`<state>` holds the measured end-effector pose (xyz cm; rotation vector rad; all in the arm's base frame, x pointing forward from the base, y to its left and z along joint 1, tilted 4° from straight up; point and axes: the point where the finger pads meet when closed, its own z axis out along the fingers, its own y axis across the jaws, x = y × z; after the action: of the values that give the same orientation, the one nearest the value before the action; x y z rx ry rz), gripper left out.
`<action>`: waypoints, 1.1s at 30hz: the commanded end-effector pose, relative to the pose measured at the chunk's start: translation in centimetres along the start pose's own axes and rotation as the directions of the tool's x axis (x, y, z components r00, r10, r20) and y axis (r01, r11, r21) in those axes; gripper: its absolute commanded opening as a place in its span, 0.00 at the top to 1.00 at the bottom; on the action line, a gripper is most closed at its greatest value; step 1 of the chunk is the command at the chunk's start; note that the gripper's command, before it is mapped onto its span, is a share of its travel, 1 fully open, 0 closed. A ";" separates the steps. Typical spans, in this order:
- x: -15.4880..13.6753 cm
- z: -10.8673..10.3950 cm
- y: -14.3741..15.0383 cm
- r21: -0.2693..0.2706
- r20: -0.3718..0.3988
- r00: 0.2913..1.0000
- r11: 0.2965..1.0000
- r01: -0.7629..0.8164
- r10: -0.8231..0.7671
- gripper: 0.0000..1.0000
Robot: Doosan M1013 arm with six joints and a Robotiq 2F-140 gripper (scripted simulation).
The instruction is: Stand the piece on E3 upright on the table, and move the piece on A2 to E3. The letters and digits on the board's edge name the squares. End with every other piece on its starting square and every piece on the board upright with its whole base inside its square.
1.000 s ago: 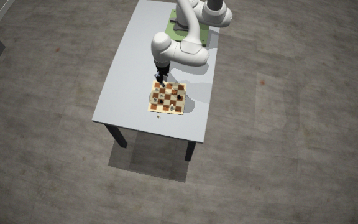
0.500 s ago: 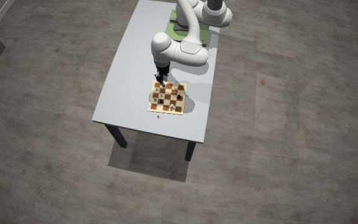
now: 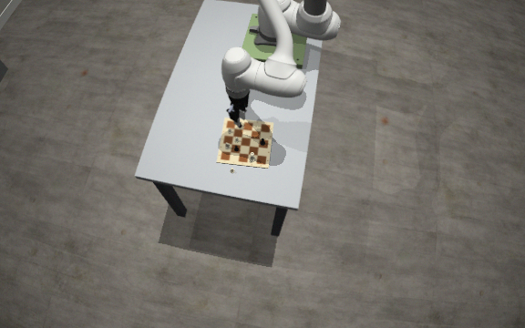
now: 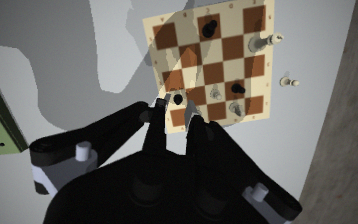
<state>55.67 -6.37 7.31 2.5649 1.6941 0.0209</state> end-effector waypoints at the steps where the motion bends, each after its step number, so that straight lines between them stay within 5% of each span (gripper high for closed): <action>1: 0.0 0.0 0.0 0.000 0.000 1.000 1.000 0.000 0.000 0.80; 33: 0.0 3.1 0.0 0.000 0.000 1.000 1.000 0.000 0.000 0.80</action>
<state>55.81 -6.52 4.28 2.5650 1.6941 0.0208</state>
